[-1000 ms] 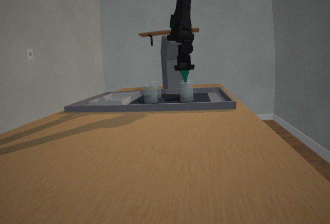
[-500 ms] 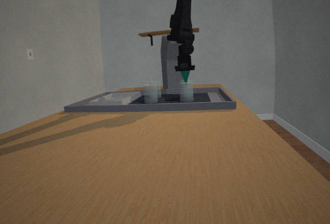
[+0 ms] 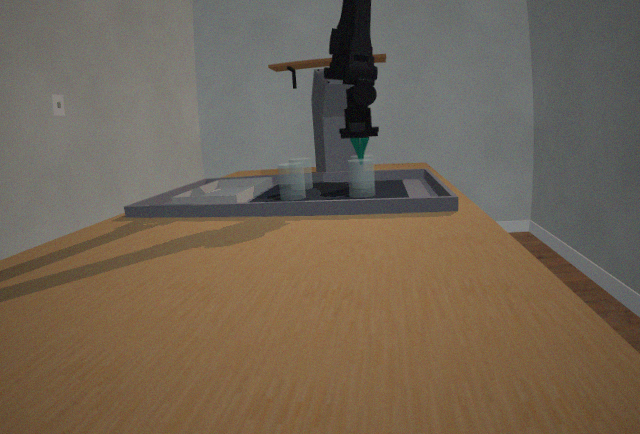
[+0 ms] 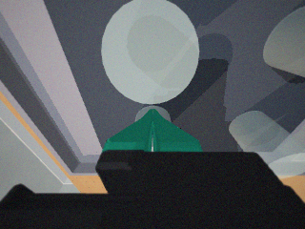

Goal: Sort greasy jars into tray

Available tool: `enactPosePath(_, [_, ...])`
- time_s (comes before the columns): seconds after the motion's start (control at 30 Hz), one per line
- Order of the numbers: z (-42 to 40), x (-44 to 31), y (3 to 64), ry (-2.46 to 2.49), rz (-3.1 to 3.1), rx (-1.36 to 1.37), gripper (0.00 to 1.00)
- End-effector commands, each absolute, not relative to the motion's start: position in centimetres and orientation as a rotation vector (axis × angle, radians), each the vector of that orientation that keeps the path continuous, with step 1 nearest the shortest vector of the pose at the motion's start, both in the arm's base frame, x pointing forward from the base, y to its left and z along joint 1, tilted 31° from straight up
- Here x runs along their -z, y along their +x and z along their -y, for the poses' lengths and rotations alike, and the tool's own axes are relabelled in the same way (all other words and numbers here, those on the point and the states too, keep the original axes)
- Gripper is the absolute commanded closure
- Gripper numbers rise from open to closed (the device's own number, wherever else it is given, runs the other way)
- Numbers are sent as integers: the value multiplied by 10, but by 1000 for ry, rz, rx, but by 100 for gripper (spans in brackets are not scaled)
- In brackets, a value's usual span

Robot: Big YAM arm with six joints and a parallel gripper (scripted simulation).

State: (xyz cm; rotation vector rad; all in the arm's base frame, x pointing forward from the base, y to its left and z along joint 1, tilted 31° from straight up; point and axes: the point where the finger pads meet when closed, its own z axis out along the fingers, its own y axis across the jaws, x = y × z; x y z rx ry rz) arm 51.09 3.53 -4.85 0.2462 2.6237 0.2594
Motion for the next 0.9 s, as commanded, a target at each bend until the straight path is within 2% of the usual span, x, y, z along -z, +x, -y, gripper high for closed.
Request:
enactPosePath(0.0, [-42, 52, 509, 243, -2620, -264, 100])
enactPosePath(0.87, [-43, 55, 504, 243, -2620, -264, 100])
